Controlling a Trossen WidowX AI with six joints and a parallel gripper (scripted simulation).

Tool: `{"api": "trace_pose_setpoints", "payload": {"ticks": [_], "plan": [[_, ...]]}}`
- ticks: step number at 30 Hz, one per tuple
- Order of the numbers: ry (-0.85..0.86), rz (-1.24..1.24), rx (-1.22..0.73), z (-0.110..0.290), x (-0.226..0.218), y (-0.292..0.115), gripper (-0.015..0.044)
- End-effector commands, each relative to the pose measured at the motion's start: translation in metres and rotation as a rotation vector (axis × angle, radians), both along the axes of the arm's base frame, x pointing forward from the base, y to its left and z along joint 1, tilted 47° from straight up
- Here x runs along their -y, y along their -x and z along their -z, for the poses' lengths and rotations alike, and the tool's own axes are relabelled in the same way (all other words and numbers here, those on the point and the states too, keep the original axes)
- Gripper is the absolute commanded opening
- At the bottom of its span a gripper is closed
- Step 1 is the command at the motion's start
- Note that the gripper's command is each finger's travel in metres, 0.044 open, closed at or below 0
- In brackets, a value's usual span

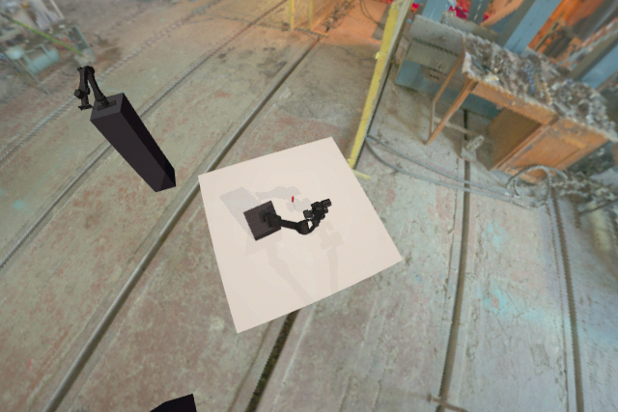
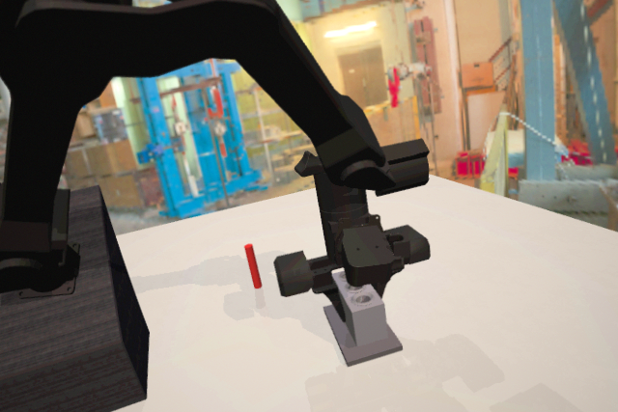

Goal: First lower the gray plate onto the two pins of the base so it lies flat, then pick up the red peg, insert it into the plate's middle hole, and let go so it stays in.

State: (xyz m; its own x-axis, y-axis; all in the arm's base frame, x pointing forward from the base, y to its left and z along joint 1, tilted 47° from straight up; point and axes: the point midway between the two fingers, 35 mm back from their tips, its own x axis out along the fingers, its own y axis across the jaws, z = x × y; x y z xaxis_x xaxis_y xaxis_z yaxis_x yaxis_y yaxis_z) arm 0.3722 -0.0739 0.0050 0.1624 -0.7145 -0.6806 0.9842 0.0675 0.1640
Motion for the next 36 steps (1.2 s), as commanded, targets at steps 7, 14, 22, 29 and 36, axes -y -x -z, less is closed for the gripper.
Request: {"api": "trace_pose_setpoints", "payload": {"ticks": [7,14,22,29,36], "plan": [[0.0,0.0,0.002,0.0,0.0,0.0,0.0026],[0.0,0.0,0.002,0.0,0.0,0.0,0.021],[0.0,0.0,0.002,0.0,0.0,0.0,0.042],[-0.003,-0.001,0.0,-0.007,-0.009,0.0,0.044],[-0.006,-0.003,-0.009,-0.078,-0.083,0.017,0.044]]}}
